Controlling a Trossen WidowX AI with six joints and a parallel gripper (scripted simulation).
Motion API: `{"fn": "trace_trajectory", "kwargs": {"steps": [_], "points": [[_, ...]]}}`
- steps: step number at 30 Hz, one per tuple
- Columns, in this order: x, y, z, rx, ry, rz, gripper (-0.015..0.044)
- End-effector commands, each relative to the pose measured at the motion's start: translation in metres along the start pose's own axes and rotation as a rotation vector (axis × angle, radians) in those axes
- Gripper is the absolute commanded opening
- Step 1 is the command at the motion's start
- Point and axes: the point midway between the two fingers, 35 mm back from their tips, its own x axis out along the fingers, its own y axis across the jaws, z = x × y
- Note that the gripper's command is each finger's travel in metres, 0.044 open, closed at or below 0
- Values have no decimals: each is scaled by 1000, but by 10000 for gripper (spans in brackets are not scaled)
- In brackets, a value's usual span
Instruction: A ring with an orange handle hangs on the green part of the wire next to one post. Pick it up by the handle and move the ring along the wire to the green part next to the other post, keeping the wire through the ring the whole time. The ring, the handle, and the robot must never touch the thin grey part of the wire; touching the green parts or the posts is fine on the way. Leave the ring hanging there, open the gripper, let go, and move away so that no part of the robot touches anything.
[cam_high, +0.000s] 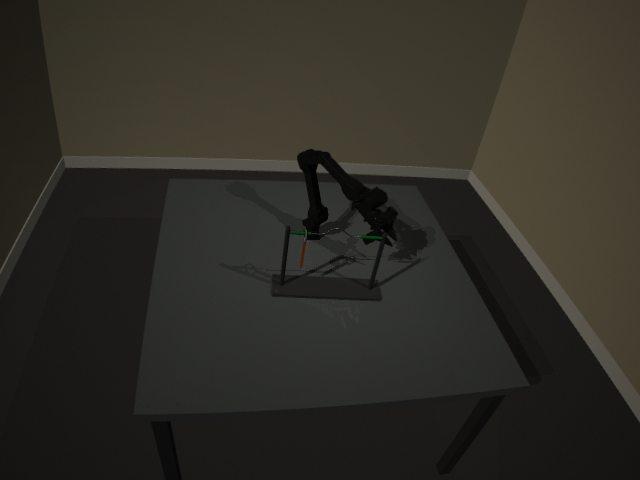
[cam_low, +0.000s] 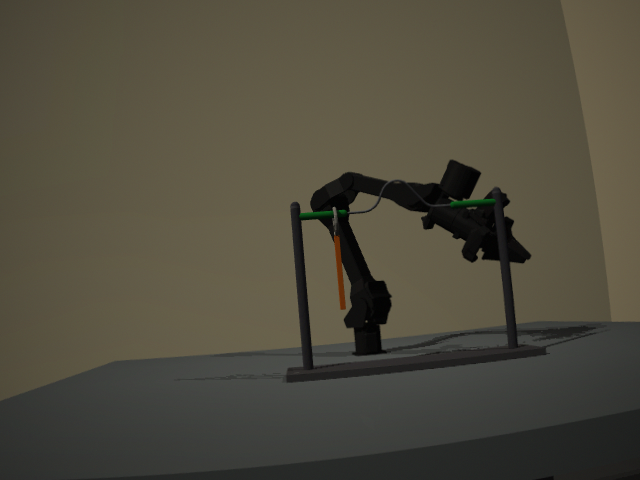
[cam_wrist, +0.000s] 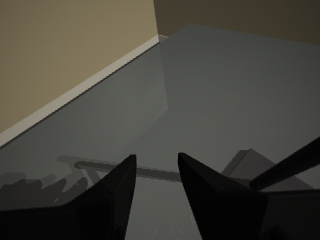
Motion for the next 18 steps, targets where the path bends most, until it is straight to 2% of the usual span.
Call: {"fn": "trace_trajectory", "kwargs": {"steps": [1, 18], "points": [[-8, -31, -8, 32, -28, -46, 160], [-66, -145, -54, 164, -185, -288, 160]]}}
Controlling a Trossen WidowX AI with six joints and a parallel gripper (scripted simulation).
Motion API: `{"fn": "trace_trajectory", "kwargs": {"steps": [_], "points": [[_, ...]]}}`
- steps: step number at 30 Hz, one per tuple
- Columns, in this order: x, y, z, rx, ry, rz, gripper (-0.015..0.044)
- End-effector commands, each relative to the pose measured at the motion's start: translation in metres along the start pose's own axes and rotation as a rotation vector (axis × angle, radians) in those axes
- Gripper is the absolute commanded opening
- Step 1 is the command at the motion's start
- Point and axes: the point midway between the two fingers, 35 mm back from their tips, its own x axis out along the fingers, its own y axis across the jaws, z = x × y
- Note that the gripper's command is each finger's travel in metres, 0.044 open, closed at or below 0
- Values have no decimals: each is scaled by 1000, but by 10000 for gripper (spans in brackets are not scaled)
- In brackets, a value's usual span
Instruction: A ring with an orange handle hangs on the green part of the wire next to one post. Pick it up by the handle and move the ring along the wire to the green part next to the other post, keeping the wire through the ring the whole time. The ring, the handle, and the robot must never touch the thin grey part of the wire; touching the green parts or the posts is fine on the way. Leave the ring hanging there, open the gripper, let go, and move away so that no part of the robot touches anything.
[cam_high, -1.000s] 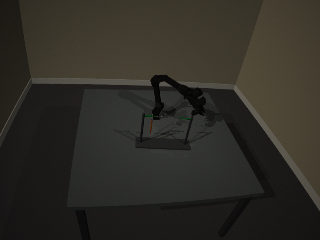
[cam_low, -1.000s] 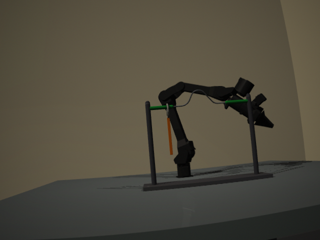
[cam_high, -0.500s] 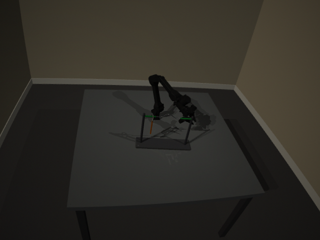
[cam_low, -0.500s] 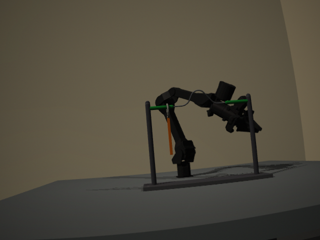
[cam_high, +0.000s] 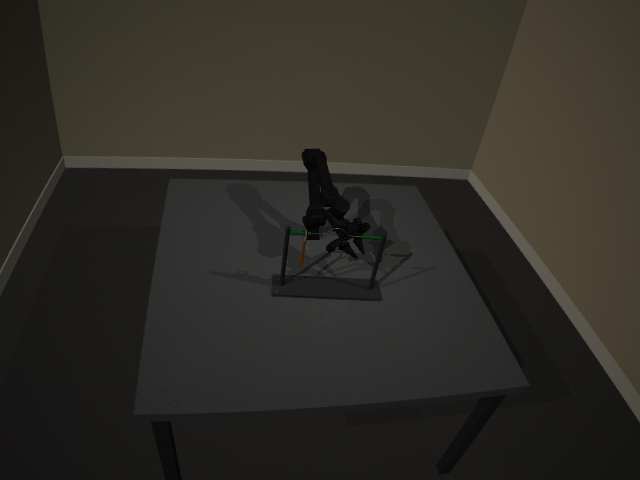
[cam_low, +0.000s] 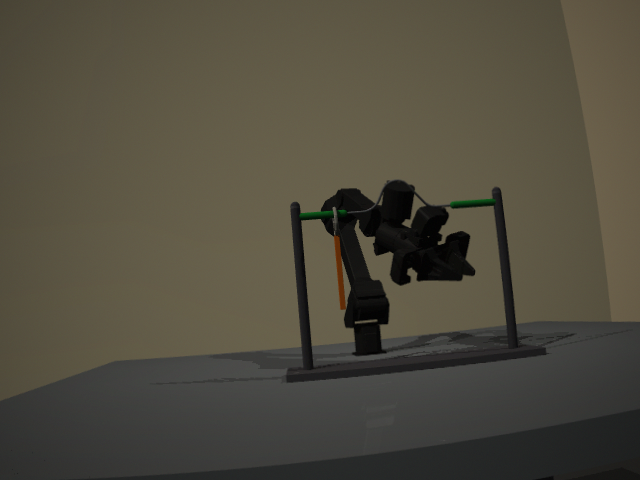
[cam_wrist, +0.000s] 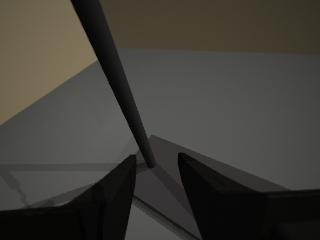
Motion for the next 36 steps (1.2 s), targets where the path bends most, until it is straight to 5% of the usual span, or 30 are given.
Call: {"fn": "trace_trajectory", "kwargs": {"steps": [1, 36], "points": [[-11, -24, -11, 21, -32, -52, 160], [-130, -141, -122, 110, -290, -614, 160]]}}
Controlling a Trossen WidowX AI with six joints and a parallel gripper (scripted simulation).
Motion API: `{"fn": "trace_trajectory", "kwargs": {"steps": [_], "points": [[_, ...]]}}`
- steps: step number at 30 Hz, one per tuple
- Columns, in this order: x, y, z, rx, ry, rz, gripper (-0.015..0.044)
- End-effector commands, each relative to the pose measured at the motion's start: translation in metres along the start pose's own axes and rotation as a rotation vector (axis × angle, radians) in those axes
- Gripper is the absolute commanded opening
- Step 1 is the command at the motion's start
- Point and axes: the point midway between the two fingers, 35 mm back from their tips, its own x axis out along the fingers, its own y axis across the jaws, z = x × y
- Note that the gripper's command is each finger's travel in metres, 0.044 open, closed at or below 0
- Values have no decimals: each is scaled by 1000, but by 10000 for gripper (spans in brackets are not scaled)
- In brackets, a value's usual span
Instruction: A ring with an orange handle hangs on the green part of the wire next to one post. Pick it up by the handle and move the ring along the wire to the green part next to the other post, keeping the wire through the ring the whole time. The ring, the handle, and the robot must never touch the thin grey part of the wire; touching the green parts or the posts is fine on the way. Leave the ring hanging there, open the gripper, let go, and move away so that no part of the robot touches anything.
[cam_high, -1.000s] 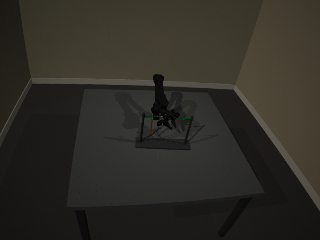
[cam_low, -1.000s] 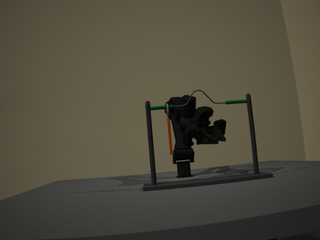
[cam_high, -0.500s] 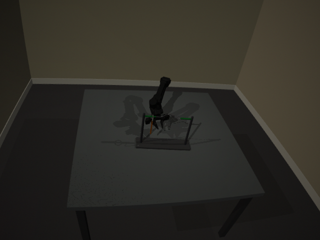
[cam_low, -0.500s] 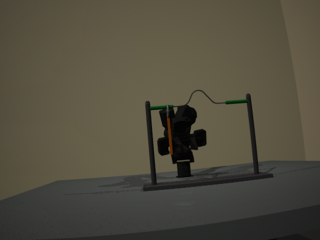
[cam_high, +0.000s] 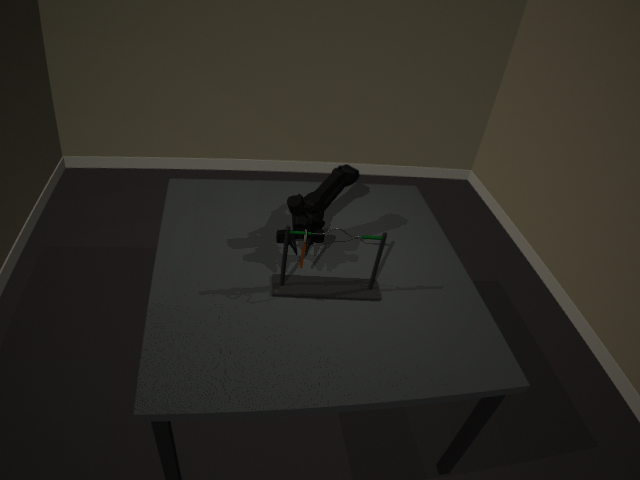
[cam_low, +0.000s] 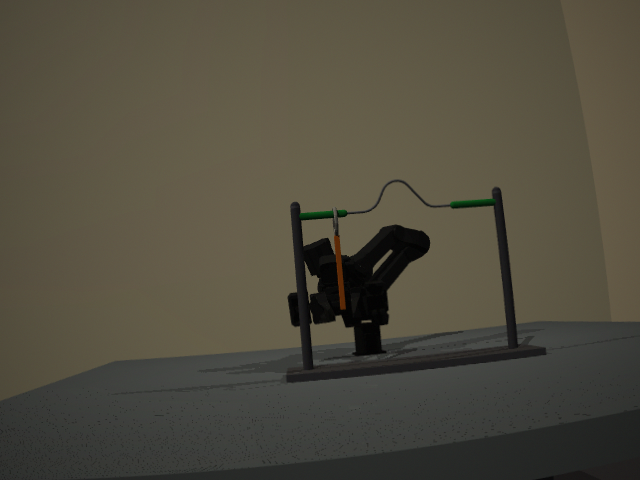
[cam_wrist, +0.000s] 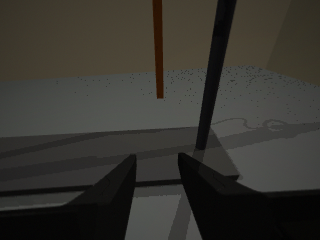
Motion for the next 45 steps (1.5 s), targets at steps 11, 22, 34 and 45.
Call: {"fn": "trace_trajectory", "kwargs": {"steps": [11, 22, 34, 45], "points": [[17, -8, 21, -43, -79, -44, 160], [32, -4, 42, -53, -135, -42, 160], [46, -7, 47, -54, -135, -42, 160], [61, -8, 51, -54, -136, -42, 160]]}}
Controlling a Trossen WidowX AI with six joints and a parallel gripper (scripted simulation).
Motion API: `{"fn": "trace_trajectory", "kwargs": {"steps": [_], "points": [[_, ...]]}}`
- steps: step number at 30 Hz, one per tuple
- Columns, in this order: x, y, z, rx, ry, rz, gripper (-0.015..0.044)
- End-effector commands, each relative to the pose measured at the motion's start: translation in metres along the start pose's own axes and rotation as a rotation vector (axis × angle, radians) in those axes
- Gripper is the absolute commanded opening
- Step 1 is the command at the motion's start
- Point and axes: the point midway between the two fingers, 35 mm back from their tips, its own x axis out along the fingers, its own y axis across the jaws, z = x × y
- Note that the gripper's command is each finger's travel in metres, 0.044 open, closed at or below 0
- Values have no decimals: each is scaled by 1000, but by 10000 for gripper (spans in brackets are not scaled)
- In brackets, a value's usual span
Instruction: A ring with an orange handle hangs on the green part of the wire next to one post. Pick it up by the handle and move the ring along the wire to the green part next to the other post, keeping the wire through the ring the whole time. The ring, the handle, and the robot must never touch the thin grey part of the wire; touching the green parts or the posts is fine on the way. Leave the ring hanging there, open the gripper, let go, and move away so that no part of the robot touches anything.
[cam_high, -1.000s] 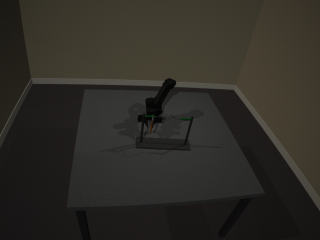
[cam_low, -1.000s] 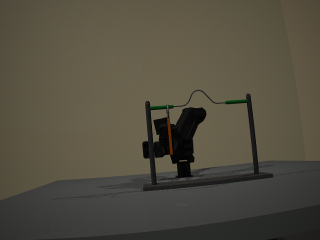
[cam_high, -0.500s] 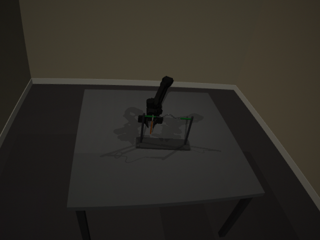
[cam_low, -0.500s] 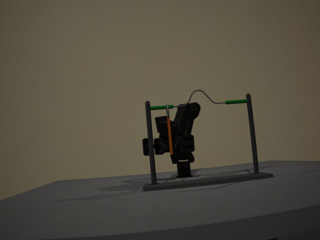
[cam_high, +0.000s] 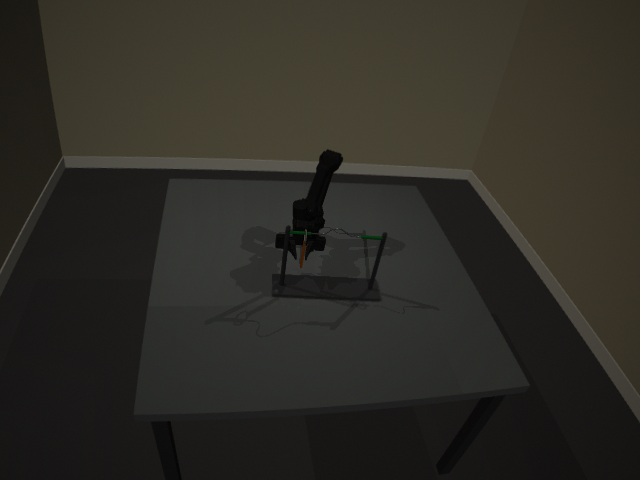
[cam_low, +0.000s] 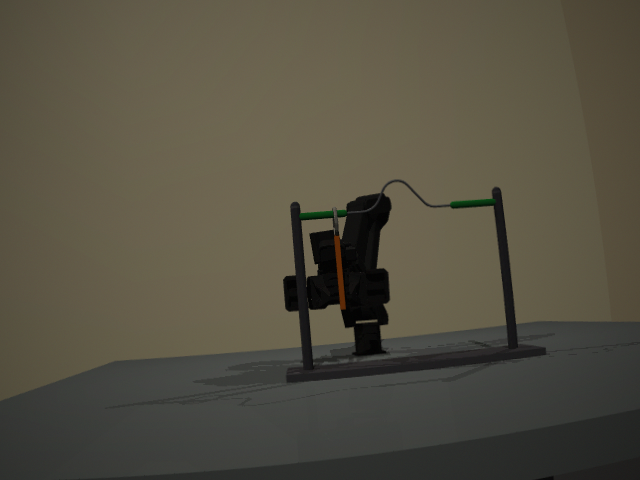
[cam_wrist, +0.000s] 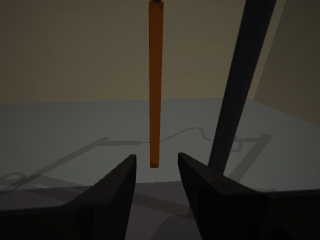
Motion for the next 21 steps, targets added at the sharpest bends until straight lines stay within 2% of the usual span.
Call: {"fn": "trace_trajectory", "kwargs": {"steps": [1, 21], "points": [[7, -1, 1, 3, 0, -3, 160], [37, 0, -2, 4, -3, -3, 160]]}}
